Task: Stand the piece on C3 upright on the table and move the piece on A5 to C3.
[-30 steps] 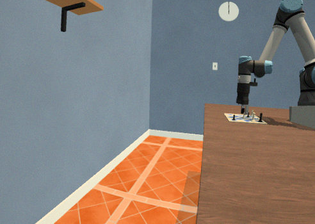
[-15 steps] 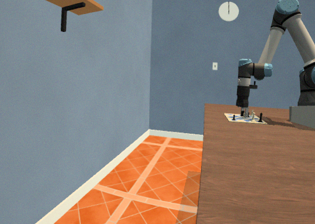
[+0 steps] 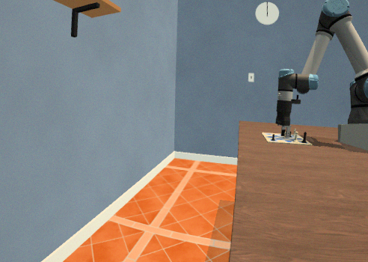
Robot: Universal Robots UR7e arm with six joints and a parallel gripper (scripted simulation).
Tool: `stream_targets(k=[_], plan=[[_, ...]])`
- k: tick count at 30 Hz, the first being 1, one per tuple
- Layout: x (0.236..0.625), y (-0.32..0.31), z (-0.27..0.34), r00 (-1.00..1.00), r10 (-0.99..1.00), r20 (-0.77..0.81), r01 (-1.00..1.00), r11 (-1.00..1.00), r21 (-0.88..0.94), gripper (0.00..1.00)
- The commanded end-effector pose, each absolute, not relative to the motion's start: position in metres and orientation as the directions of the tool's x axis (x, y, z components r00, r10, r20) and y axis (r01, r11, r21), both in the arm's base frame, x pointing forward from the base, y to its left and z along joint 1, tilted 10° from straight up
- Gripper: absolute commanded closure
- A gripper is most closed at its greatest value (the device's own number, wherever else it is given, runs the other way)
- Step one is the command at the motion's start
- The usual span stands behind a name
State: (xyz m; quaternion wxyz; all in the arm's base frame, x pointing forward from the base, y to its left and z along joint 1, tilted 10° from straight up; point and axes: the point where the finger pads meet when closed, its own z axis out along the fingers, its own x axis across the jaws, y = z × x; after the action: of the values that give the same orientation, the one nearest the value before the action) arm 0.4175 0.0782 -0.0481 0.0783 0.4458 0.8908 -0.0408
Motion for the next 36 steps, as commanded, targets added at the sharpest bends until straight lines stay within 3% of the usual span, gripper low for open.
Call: stream_targets(k=[1,18,19,36], plan=[[0.4179,0.0783,-0.0477,-0.590,0.788,-0.177,0.801,0.599,-0.002,0.32],[0.4179,0.0783,-0.0477,-0.590,0.788,-0.177,0.801,0.599,-0.002,0.32],[0.4179,0.0783,-0.0477,-0.590,0.788,-0.177,0.801,0.599,-0.002,1.00],[0.4179,0.0783,-0.0477,-0.590,0.788,-0.177,0.801,0.599,-0.002,1.00]])
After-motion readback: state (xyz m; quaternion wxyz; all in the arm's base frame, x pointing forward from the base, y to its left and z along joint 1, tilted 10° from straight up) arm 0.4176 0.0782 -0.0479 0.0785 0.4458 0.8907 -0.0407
